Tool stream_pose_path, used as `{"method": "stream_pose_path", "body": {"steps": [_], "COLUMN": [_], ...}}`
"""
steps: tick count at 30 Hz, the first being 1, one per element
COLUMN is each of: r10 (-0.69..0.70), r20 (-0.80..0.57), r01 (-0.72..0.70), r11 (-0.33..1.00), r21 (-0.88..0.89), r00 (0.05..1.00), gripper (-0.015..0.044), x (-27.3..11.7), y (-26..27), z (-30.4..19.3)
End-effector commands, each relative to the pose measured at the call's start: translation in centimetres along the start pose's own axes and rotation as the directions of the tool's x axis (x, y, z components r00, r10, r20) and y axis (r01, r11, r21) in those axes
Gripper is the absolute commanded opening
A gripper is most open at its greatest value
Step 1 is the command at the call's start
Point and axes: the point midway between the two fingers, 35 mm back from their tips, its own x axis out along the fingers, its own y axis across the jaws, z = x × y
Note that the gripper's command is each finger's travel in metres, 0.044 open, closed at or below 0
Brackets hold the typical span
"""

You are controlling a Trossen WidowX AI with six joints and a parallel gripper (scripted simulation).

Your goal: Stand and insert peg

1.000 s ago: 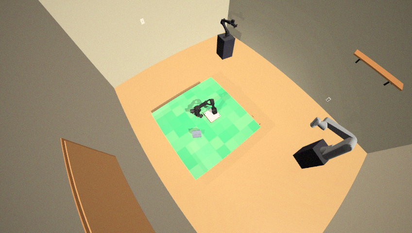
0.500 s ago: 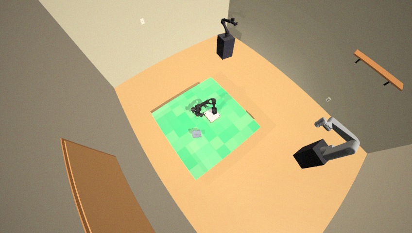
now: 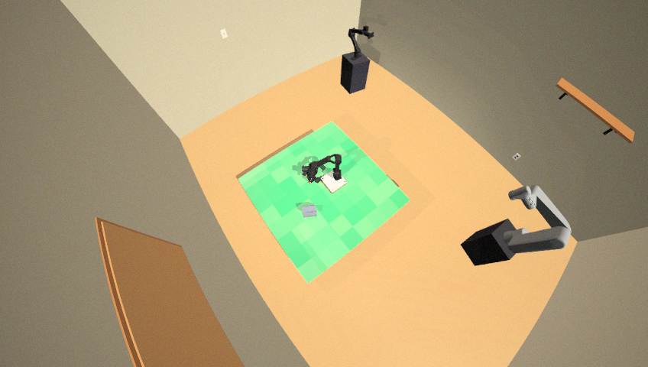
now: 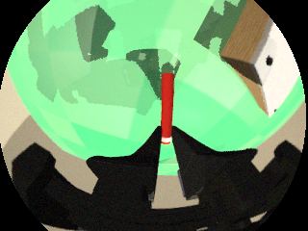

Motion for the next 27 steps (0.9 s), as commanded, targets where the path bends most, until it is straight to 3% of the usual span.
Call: {"method": "stream_pose_path", "body": {"steps": [1, 27], "r10": [-0.003, -0.004], "r20": [-0.037, -0.257], "r01": [0.003, 0.002], "r11": [1.000, 1.000], "r21": [-0.005, -0.005], "r00": [0.999, 0.966], "gripper": [0.0051, 0.0051], "x": [-0.2, -1.4], "y": [-0.1, 0.0], "z": [0.2, 1.5]}}
